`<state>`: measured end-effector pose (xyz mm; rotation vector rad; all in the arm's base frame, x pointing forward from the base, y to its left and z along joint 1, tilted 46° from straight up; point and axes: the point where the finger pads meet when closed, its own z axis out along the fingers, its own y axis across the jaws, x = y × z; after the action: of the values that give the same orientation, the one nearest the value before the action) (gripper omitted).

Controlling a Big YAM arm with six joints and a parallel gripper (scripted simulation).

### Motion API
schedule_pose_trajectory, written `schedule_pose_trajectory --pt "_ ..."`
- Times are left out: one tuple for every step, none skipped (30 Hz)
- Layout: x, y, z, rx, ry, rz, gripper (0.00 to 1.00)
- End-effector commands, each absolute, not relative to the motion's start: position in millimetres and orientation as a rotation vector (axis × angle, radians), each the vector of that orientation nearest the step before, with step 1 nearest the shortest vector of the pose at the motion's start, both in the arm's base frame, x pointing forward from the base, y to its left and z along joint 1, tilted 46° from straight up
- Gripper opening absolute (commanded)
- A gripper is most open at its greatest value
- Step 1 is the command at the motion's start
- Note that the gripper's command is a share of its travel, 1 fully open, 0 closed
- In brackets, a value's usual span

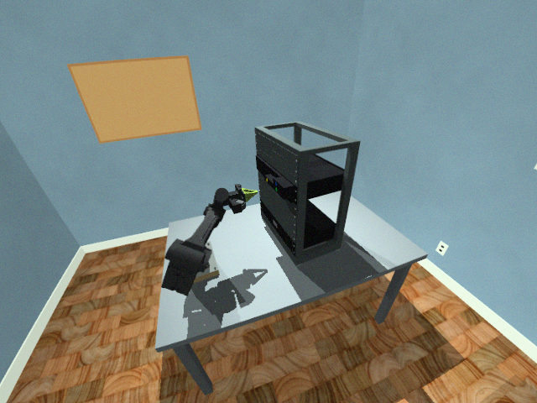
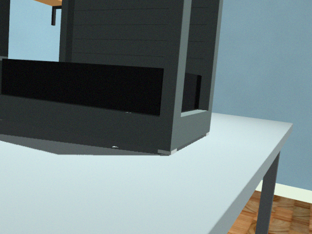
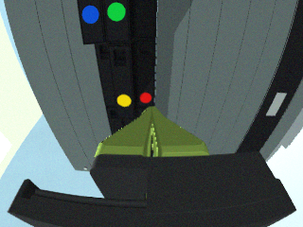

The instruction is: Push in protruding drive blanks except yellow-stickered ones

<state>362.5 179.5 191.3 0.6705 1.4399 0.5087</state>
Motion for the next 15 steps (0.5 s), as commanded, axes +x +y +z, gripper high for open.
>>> schedule_pose_trajectory --pt "365 171 213 0.685 1.419 0.511 0.00" --pt "364 169 218 0.685 1.417 0.513 0.00" --pt "364 168 224 0.687 1.414 0.515 0.00" --pt "365 167 233 0.690 1.408 0.521 0.00" --pt "366 167 244 0.694 1.398 0.531 0.00" --pt "368 167 257 0.699 1.384 0.544 0.00" --pt "368 167 257 0.699 1.384 0.544 0.00" --pt "368 167 257 0.699 1.384 0.544 0.00" --pt "367 165 265 0.701 1.380 0.547 0.00" --pt "366 162 271 0.701 1.380 0.547 0.00" --pt "365 159 277 0.701 1.380 0.548 0.00" --pt "363 156 283 0.701 1.379 0.549 0.00" --pt "362 153 289 0.702 1.379 0.549 0.00" --pt "361 150 295 0.702 1.379 0.549 0.00" --pt "359 148 300 0.702 1.378 0.550 0.00"
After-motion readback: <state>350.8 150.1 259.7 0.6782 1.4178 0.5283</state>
